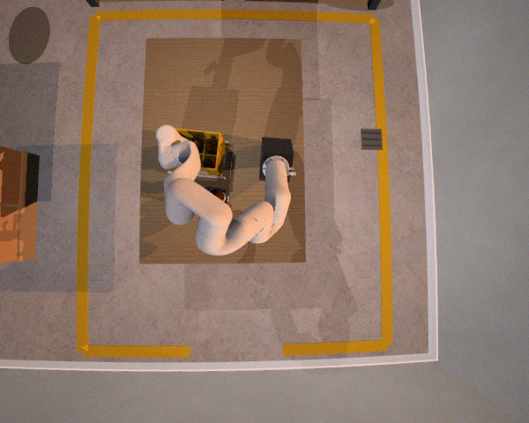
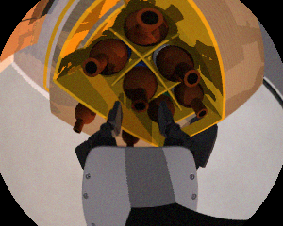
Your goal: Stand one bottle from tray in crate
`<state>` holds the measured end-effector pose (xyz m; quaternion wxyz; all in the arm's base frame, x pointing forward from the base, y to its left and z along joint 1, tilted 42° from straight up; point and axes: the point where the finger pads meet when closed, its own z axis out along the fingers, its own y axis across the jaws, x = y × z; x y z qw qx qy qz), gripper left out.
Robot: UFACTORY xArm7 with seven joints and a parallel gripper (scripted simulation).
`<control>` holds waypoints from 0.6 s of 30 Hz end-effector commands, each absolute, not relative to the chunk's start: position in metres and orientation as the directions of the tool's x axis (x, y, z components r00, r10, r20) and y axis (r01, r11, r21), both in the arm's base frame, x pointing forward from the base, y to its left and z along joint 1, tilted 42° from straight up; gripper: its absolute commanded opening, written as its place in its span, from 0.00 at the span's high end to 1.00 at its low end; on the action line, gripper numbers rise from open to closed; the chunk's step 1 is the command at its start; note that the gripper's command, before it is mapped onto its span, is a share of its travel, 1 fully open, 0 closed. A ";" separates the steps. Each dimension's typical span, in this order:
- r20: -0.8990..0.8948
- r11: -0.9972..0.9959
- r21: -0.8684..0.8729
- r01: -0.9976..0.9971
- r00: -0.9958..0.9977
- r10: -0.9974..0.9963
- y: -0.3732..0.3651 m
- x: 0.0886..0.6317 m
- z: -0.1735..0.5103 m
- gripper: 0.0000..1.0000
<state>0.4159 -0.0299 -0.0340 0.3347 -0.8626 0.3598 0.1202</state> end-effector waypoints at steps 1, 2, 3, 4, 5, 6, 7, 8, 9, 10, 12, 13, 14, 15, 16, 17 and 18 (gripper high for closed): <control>-0.446 -0.516 -0.491 -0.701 0.712 -0.543 -0.036 0.416 -0.029 0.35; -0.446 -0.516 -0.491 -0.701 0.712 -0.543 -0.037 0.416 -0.027 0.35; -0.446 -0.516 -0.491 -0.701 0.712 -0.543 -0.039 0.416 -0.025 0.35; -0.446 -0.516 -0.491 -0.701 0.712 -0.543 -0.040 0.416 -0.023 0.35; -0.446 -0.516 -0.491 -0.701 0.712 -0.543 -0.042 0.416 -0.021 0.35; -0.446 -0.516 -0.491 -0.701 0.712 -0.543 -0.044 0.416 -0.019 0.35; -0.446 -0.516 -0.491 -0.701 0.712 -0.543 -0.046 0.416 -0.017 0.35; -0.446 -0.516 -0.491 -0.701 0.712 -0.543 -0.047 0.416 -0.015 0.35; -0.446 -0.516 -0.491 -0.701 0.712 -0.543 -0.049 0.416 -0.013 0.35; -0.446 -0.516 -0.491 -0.701 0.712 -0.543 -0.051 0.416 -0.011 0.35; -0.446 -0.516 -0.491 -0.701 0.712 -0.543 -0.054 0.415 -0.008 0.35; -0.446 -0.516 -0.491 -0.701 0.712 -0.543 -0.056 0.415 -0.006 0.35; -0.446 -0.516 -0.491 -0.701 0.712 -0.543 -0.057 0.415 -0.004 0.35; -0.446 -0.516 -0.491 -0.701 0.712 -0.543 -0.057 0.415 -0.004 0.35; -0.446 -0.516 -0.491 -0.701 0.712 -0.543 -0.057 0.415 -0.004 0.35; -0.446 -0.516 -0.491 -0.701 0.712 -0.543 -0.059 0.415 -0.002 0.35; -0.446 -0.516 -0.491 -0.701 0.712 -0.543 -0.060 0.415 -0.001 0.35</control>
